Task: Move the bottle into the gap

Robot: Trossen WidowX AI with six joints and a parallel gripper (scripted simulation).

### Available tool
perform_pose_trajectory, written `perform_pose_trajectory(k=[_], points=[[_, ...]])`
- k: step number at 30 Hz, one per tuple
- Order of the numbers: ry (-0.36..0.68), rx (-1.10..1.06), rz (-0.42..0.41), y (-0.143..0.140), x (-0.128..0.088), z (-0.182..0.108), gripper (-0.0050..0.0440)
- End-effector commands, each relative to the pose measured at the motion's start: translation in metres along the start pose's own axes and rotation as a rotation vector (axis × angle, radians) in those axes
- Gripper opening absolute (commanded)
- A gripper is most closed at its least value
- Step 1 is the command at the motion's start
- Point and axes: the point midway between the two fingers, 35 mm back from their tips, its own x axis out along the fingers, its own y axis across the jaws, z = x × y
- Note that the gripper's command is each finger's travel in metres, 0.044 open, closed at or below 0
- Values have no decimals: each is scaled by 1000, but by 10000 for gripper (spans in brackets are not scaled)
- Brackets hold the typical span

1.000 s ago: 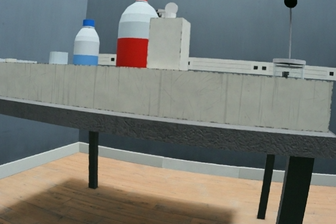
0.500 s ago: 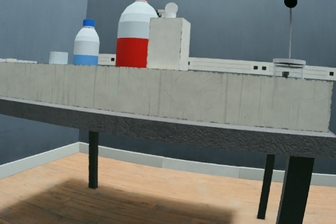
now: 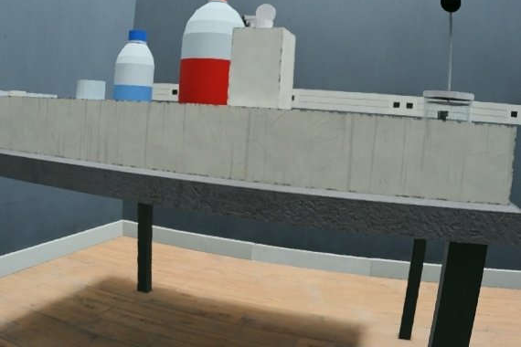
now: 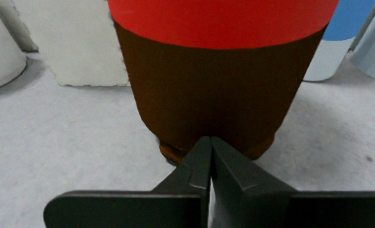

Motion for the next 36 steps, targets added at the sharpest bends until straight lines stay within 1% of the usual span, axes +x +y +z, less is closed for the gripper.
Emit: perform_pose_trajectory(k=[1,36], points=[[-21,4,-3,-3,5,12,-50],[-22,4,-4,-4,13,16,-50]])
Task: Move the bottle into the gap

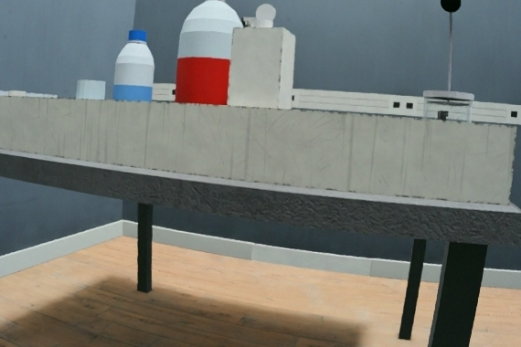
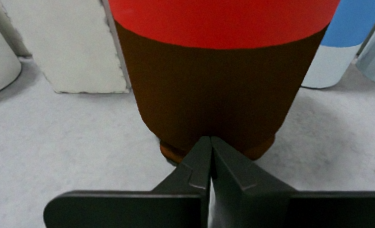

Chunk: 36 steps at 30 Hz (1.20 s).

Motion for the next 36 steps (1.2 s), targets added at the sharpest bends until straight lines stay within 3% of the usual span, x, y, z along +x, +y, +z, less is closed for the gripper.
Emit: perform_pose_trajectory(k=[1,36], points=[[-22,5,-4,-4,4,12,-50],[-22,5,-4,-4,10,15,-50]])
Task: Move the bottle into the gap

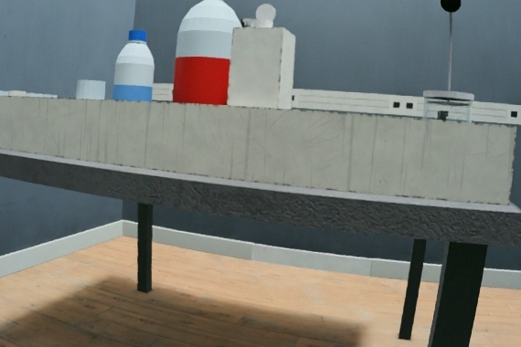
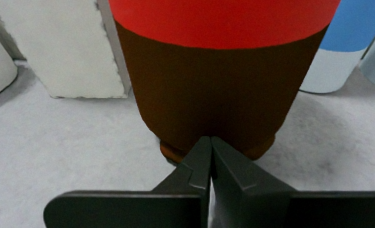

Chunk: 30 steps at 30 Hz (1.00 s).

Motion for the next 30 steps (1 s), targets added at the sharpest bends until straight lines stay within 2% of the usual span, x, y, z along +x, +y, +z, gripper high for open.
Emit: perform_pose_trajectory(k=[1,30], points=[[-22,5,-4,-4,4,12,-50],[-23,5,-5,-5,12,16,-50]])
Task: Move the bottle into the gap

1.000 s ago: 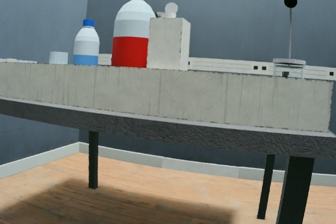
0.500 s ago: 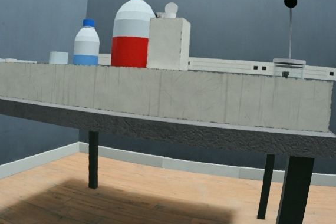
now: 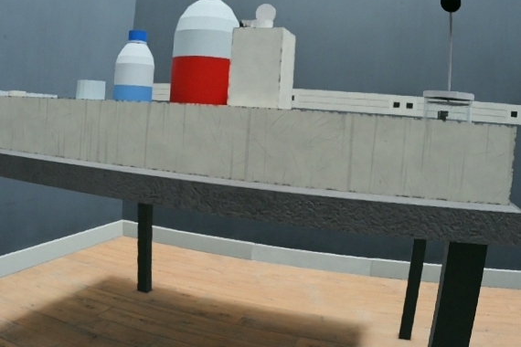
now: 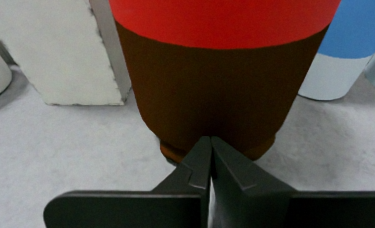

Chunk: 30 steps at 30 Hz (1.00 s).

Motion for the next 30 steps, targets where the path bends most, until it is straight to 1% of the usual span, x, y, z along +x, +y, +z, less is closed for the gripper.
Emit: perform_pose_trajectory(k=[1,30], points=[[-22,5,-5,-4,3,12,-50],[-23,5,-5,-5,9,15,-50]])
